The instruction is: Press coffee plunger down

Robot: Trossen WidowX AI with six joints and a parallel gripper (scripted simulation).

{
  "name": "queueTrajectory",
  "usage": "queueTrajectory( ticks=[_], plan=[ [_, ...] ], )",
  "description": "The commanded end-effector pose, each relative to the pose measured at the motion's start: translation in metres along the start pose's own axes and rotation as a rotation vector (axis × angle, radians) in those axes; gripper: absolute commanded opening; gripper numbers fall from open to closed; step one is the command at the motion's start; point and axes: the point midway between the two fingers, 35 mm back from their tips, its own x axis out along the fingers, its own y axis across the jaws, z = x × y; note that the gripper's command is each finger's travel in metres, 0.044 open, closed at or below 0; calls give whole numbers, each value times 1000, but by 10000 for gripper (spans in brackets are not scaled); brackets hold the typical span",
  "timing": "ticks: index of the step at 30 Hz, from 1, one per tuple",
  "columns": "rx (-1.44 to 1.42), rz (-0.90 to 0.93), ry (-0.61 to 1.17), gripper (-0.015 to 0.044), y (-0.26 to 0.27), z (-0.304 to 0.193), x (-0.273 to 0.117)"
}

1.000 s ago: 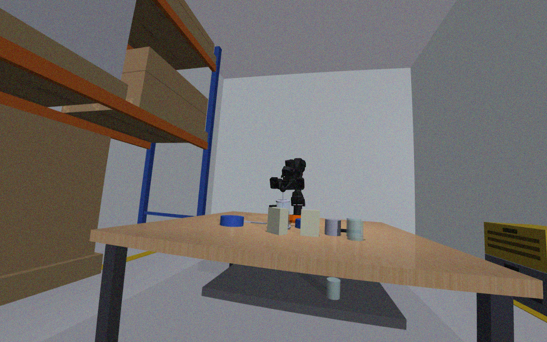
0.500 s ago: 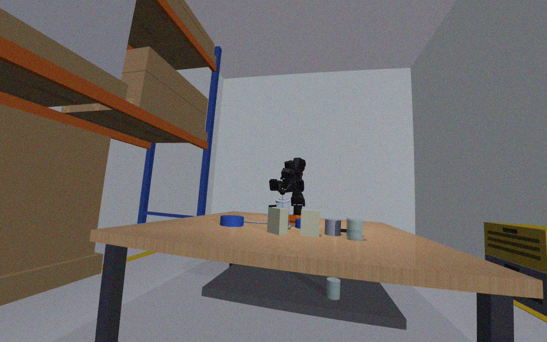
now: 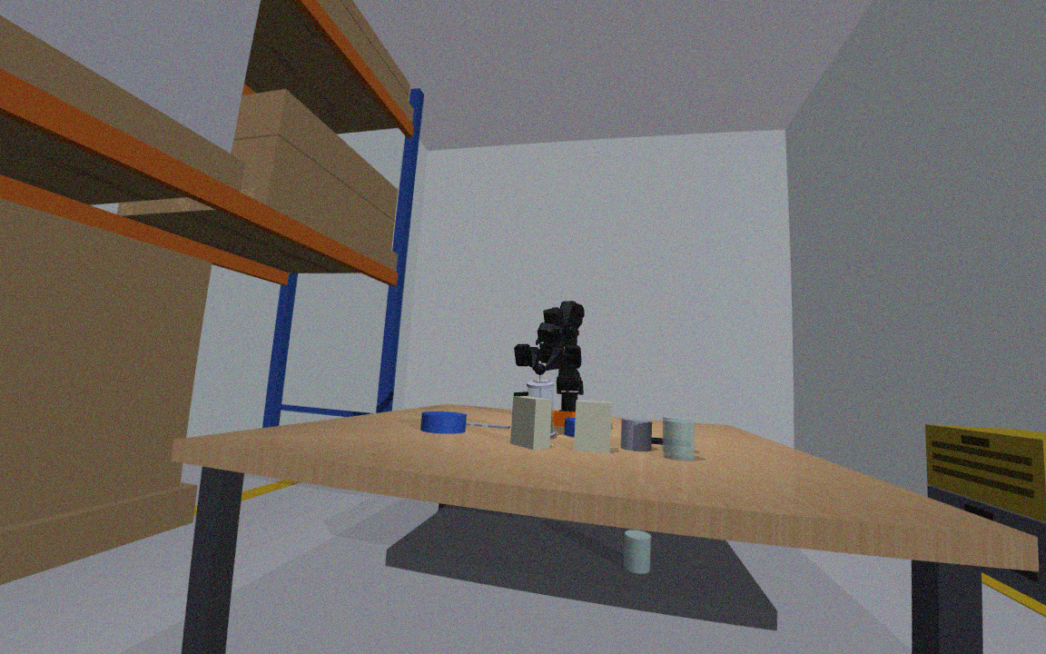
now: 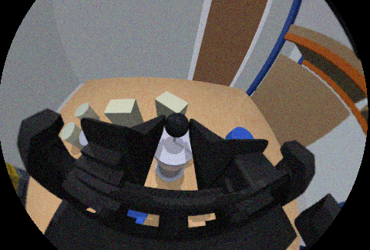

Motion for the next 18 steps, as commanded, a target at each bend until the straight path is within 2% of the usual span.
queueTrajectory(
  ticks=[1,18],
  plan=[
    [-10,1,34,122,0,-9,4],
    [-10,1,34,122,0,-6,7]
  ],
)
